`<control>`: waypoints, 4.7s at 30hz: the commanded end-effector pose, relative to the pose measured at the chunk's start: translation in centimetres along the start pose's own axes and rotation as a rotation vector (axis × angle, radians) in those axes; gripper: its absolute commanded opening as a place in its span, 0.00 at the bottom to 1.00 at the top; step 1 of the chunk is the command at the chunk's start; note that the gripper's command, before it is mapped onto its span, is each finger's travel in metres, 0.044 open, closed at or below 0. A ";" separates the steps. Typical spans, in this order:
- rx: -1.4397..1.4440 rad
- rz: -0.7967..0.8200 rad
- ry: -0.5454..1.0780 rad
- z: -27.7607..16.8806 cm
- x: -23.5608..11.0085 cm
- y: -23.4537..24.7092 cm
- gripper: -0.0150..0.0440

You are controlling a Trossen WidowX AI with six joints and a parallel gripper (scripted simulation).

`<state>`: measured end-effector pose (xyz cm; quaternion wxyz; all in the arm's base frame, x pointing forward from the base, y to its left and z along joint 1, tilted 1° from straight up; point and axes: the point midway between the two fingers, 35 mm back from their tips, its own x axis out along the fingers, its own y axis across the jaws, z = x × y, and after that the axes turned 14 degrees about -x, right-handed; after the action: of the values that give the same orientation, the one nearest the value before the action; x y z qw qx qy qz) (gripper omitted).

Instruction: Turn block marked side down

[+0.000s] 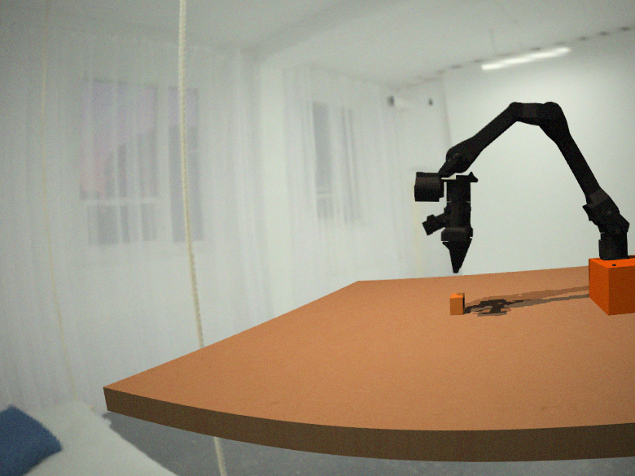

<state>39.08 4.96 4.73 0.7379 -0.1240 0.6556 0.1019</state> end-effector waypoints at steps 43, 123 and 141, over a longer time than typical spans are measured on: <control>0.007 0.029 0.083 -0.1 7.4 0.1 1.00; 0.009 -0.104 -0.443 -0.5 5.8 0.2 0.25; 0.007 -0.147 -0.612 0.5 8.4 0.1 0.25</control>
<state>40.50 5.17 -2.72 0.8991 -0.1278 0.4108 0.0811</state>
